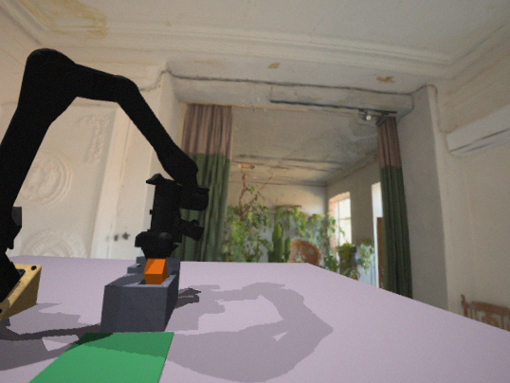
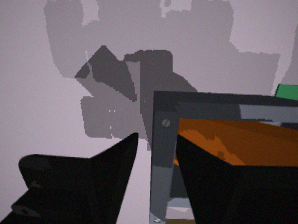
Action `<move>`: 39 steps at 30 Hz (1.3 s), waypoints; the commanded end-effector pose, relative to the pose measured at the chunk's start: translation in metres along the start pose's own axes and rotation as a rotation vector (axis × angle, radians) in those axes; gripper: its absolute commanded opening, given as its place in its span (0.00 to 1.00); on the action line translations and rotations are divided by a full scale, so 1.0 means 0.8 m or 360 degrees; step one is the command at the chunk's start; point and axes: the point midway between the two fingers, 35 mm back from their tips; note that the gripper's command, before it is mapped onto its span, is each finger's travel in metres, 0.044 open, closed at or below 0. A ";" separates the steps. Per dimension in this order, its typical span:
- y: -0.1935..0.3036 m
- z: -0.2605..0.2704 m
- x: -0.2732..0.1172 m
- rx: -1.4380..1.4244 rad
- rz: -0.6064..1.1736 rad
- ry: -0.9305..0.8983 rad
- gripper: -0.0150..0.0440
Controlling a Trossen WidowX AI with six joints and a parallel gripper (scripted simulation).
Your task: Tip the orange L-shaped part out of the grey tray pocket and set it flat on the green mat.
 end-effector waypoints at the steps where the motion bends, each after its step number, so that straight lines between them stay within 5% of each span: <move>1: 0.002 0.008 -0.009 0.0002 -0.0002 -0.0004 0.56; 6: 0.000 0.008 -0.026 0.0002 -0.0001 -0.0005 0.56; 14: -0.002 -0.007 -0.127 0.0000 0.0001 -0.0005 0.56; 39: -0.003 -0.004 -0.123 -0.0005 -0.0019 -0.0023 0.56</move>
Point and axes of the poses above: the point midway between the two fingers, 35 mm back from their tips, its own x axis out along the fingers, its own z axis across the jaws, y = z × x, and after that the axes turned 15 degrees about x, right-handed
